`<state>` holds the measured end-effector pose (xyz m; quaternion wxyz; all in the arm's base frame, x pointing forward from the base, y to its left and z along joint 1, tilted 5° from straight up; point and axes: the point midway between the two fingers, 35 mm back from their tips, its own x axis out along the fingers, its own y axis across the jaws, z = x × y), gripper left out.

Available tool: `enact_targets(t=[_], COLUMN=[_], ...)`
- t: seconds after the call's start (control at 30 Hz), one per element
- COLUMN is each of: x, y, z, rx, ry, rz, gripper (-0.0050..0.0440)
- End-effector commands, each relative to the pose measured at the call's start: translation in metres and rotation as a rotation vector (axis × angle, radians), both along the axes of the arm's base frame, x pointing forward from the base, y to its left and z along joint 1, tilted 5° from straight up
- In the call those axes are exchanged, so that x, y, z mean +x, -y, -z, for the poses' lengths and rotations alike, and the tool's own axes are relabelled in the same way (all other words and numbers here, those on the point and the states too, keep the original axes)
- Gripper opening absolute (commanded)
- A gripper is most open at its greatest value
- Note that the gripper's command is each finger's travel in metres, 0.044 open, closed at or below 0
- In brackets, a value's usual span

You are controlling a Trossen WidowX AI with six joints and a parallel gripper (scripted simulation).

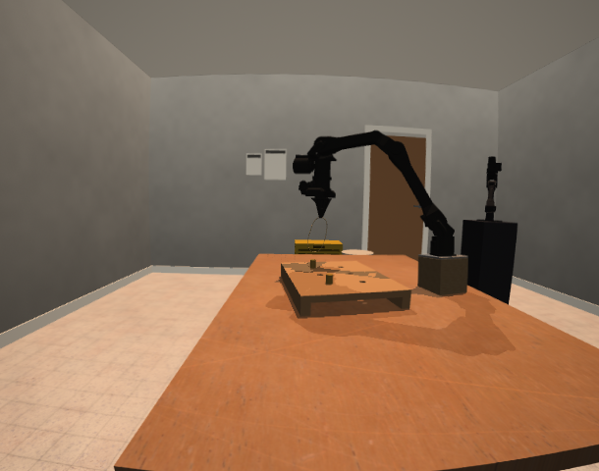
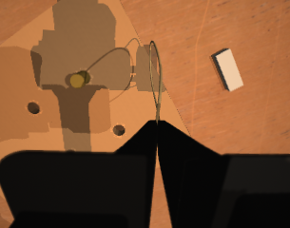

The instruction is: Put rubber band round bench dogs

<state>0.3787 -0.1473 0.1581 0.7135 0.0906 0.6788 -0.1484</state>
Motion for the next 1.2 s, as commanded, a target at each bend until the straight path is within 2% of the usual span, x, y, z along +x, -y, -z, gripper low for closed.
enact_targets(t=[0.0,1.17], x=[0.002,0.018], y=[-0.002,-0.024], z=[0.004,0.061], rx=[0.0,0.001], ry=[0.002,-0.003], rz=[0.001,-0.001], gripper=[-0.005,-0.005])
